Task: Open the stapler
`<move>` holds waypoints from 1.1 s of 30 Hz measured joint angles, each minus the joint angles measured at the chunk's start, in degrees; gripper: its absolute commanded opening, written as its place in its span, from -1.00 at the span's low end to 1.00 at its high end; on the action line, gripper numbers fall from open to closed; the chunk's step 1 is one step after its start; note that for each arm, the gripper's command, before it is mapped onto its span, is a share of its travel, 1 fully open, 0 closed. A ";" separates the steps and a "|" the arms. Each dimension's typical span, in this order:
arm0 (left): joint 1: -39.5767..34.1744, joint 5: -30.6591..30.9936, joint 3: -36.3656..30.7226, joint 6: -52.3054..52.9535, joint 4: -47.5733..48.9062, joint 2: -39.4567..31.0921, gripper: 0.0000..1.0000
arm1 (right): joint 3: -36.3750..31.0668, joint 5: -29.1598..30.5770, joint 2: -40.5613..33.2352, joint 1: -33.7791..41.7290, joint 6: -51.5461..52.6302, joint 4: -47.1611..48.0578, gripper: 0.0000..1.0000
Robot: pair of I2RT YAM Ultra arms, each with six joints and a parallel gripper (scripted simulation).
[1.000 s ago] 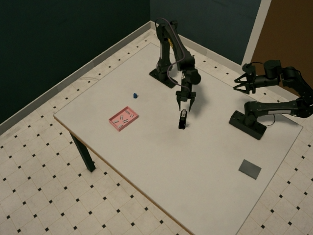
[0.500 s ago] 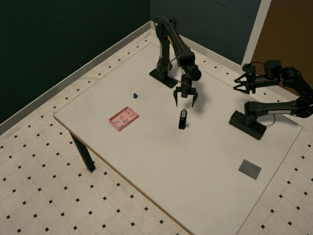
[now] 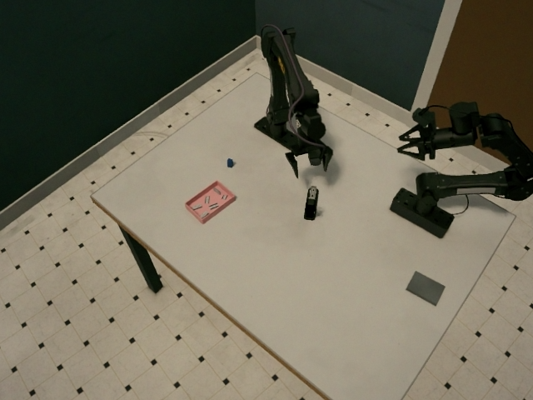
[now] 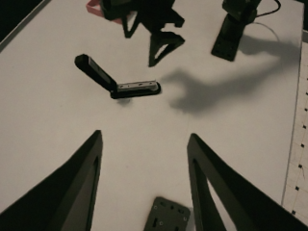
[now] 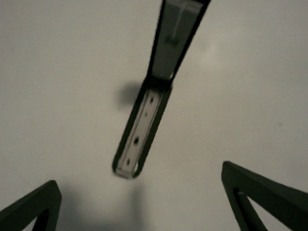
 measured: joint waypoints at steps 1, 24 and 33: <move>0.00 0.00 0.00 0.00 0.00 0.00 0.15 | -0.52 -0.79 -0.22 -0.28 -1.22 -0.26 1.00; 0.00 0.00 0.00 0.00 0.00 0.00 0.15 | -1.60 -3.96 -0.57 -1.27 -6.36 -0.55 1.00; 0.00 0.00 0.00 0.00 0.00 0.00 0.15 | -1.60 -3.96 -0.57 -1.27 -6.40 -0.55 1.00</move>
